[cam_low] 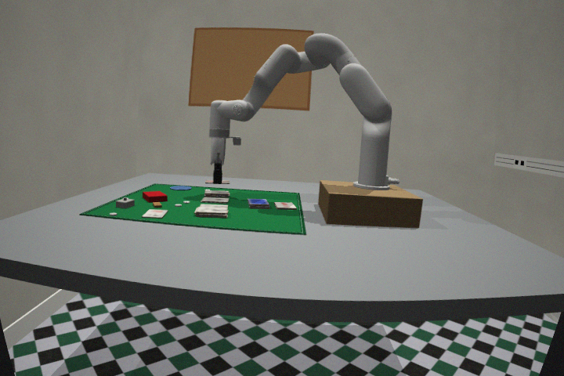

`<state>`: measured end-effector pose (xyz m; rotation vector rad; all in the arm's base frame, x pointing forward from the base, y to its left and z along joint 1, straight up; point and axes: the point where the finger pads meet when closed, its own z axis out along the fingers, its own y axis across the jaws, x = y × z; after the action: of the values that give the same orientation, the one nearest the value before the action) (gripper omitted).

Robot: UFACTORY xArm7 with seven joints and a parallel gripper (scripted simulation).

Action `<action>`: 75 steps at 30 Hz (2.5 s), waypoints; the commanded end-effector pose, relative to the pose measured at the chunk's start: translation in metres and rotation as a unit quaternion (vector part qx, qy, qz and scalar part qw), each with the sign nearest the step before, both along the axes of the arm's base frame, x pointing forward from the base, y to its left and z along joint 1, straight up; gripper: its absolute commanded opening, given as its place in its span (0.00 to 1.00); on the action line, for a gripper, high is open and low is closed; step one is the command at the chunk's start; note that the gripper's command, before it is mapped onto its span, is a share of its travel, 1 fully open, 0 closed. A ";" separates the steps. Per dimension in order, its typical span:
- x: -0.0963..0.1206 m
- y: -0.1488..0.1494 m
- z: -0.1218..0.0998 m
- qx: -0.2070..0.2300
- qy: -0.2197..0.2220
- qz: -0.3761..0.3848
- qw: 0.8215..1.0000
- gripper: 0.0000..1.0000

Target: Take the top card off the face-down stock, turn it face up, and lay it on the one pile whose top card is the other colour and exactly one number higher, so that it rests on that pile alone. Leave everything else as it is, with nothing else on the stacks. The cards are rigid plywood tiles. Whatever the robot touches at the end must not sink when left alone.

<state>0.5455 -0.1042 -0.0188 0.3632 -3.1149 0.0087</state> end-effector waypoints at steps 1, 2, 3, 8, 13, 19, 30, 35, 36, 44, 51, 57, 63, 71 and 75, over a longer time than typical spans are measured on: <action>0.002 0.000 0.001 0.000 -0.002 0.000 1.000 0.74; 0.002 0.000 0.000 0.000 -0.002 0.000 1.000 0.74; 0.002 0.000 -0.001 0.000 -0.002 0.000 1.000 0.74; 0.002 0.000 -0.009 0.000 -0.002 0.000 1.000 0.74; 0.003 0.000 -0.018 0.000 -0.002 0.000 1.000 0.74; 0.003 0.000 -0.024 0.000 -0.002 0.000 1.000 0.74; 0.003 0.001 -0.028 0.000 -0.002 0.000 1.000 0.74; 0.003 0.001 -0.028 0.000 -0.002 0.000 1.000 0.74; 0.003 0.001 -0.028 0.000 -0.002 0.000 1.000 0.74; 0.003 0.001 -0.028 0.000 -0.002 0.000 1.000 0.74; 0.003 0.001 -0.031 0.000 -0.002 0.000 1.000 0.74; 0.003 0.000 -0.033 0.000 -0.002 0.000 1.000 0.74; 0.003 0.000 -0.033 0.000 -0.002 0.000 1.000 0.74; 0.003 0.000 -0.033 0.000 -0.002 0.000 1.000 0.74; 0.003 0.000 -0.033 0.000 -0.002 0.000 1.000 0.87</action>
<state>0.5467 -0.1034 -0.0543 0.3632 -3.1146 0.0086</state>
